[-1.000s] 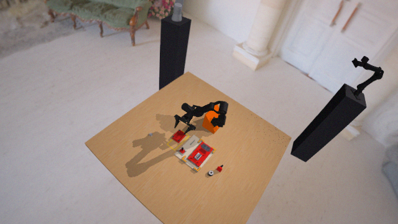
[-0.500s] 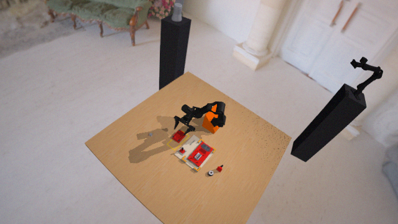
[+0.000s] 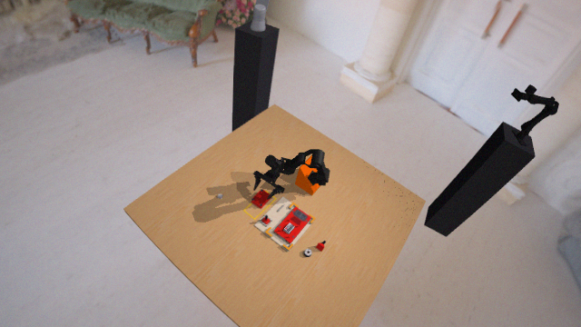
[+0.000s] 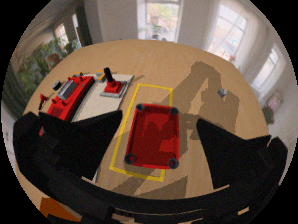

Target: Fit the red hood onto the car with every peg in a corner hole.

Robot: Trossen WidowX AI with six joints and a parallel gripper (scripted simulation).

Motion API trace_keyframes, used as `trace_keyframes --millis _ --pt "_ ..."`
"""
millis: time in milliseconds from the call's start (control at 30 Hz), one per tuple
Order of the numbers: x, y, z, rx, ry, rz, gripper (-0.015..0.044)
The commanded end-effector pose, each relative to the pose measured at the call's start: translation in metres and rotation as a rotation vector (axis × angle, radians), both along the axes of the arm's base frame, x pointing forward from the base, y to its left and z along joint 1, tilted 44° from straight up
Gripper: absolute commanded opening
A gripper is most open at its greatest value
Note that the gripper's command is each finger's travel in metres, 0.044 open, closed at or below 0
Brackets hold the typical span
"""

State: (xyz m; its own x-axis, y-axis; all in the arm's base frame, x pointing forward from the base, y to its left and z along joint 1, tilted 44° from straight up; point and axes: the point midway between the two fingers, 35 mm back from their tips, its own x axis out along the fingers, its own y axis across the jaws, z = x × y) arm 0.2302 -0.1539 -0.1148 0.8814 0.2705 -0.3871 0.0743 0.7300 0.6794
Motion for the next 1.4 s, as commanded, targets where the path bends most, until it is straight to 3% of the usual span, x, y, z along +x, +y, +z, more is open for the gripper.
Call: trace_keyframes --millis 0,1367 --pt "-0.001 0.006 -0.005 0.009 0.010 -0.001 0.0440" --pt "0.002 0.024 -0.021 0.006 0.004 -0.002 0.0440"
